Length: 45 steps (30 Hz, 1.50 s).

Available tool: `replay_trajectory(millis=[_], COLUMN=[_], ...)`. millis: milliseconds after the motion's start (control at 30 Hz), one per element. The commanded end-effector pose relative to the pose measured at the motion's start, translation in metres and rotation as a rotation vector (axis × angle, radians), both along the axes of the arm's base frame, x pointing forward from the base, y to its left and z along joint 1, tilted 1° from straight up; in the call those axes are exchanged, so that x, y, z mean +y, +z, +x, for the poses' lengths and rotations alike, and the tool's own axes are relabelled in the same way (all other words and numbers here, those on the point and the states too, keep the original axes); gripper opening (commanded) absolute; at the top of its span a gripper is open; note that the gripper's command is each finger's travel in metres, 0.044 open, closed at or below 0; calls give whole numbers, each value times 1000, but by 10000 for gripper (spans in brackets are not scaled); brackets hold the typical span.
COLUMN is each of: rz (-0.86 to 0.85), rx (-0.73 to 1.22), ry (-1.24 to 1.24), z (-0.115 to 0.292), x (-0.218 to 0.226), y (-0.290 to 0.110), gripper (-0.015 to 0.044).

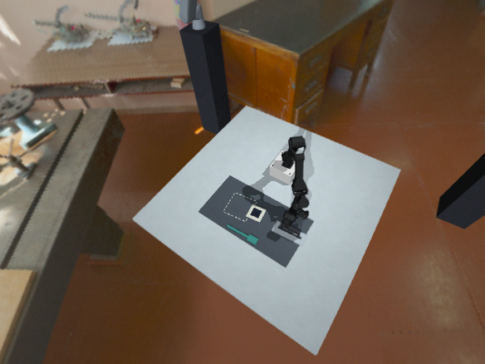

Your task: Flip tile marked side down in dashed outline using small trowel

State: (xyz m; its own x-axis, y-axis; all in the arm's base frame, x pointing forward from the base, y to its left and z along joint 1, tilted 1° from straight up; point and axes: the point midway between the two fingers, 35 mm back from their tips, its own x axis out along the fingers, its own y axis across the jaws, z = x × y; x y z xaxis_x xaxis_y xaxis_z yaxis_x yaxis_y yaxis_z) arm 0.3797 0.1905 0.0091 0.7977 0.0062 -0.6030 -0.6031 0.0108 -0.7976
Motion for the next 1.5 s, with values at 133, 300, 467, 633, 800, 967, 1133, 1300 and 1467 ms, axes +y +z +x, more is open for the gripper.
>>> replay_trajectory(millis=[133,300,467,633,800,967,1133,1300,1467], rz=[-2,-2,-2,-2,-2,-2,-2,-2,-2], rx=[3,3,3,3,3,3,3,3,3], ry=[4,4,4,4,4,4,4,4,3], z=[10,16,20,20,20,20,20,20,21], x=[0,0,-1,-1,-1,-1,-1,-1,0], y=[-9,-15,-18,-18,-18,-18,-18,-18,-11], gripper=[300,300,300,169,135,102,69,35,0])
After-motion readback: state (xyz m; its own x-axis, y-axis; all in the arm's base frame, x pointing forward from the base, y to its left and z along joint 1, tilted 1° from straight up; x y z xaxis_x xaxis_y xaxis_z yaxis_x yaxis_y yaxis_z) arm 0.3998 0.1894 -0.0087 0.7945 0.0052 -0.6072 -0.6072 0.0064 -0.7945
